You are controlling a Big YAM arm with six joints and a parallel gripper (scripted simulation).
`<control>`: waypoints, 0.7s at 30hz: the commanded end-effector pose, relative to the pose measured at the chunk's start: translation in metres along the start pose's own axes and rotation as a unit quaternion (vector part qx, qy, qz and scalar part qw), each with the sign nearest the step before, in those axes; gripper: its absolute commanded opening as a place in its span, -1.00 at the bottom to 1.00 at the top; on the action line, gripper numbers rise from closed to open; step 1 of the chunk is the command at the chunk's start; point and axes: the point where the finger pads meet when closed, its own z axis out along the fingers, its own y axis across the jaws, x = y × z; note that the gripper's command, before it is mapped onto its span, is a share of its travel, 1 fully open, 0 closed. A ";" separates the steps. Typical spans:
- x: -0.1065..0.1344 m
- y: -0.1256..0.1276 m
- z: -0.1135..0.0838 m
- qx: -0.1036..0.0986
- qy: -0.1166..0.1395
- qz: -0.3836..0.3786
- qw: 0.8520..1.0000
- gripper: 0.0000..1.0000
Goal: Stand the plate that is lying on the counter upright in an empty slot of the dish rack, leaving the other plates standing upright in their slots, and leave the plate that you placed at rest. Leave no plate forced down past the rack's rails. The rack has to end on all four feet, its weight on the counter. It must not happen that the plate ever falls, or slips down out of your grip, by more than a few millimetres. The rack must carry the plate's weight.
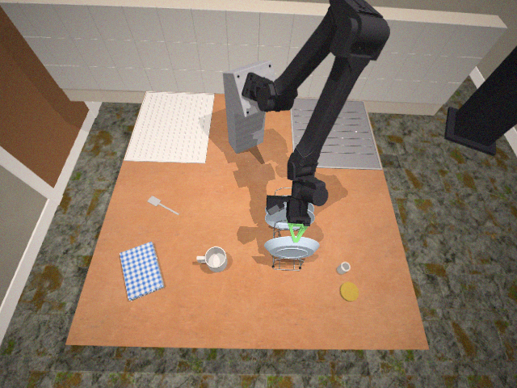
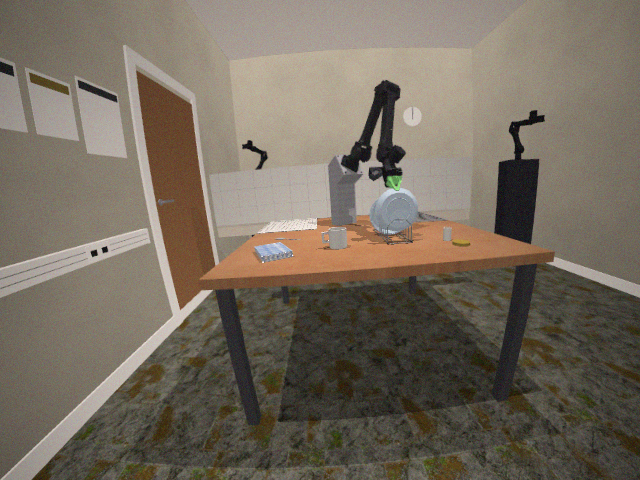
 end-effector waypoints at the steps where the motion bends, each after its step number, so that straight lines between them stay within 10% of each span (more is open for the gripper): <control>1: 0.011 0.013 0.012 -0.023 0.012 0.002 1.000 -1.00; 21: 0.013 0.007 0.022 -0.028 0.014 0.003 1.000 -1.00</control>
